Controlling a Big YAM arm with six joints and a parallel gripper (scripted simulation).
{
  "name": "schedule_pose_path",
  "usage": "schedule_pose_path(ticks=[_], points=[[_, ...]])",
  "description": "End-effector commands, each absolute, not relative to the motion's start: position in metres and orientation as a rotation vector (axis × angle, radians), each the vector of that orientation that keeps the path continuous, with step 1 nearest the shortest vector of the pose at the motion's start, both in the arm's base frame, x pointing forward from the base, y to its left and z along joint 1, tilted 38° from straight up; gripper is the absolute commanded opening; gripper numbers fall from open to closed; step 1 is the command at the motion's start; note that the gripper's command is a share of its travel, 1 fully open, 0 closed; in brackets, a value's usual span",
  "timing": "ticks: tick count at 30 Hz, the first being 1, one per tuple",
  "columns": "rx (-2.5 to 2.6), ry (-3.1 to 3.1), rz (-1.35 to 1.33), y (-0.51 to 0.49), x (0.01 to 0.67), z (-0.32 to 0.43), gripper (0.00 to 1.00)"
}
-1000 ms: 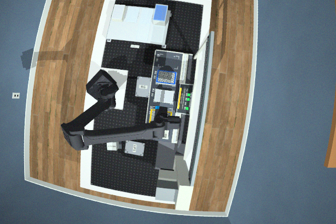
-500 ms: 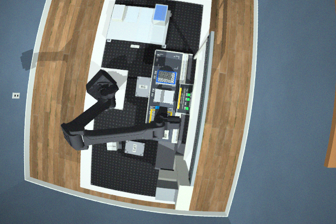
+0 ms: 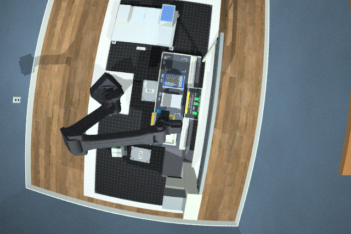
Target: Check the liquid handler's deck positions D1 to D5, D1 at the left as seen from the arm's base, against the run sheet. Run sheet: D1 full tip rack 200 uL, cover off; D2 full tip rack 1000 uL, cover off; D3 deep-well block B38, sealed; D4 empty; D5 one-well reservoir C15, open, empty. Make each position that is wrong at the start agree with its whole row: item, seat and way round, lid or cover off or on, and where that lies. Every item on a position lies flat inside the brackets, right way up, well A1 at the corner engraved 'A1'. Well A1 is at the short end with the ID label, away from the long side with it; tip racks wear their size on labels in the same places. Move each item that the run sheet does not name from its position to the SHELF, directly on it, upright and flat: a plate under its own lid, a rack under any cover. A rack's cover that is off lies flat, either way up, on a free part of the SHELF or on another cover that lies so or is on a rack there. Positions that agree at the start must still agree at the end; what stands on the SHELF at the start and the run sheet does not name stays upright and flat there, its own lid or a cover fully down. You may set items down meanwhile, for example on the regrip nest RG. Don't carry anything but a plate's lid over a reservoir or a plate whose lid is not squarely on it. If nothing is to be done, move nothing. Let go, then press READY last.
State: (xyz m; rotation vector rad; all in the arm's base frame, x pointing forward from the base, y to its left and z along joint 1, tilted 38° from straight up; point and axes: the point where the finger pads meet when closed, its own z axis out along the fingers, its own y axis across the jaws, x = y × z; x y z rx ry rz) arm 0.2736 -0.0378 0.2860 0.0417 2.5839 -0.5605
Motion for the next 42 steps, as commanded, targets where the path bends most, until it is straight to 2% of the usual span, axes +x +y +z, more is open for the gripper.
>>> schedule_pose_path(ticks=[1,26,42], points=[[0.039,2.556,-0.544,-0.034,0.255,0.29,0.0],[0.039,2.562,-0.547,-0.044,0.157,0.231,0.0],[0.05,2.543,-0.536,-0.044,0.156,0.24,0.0]])
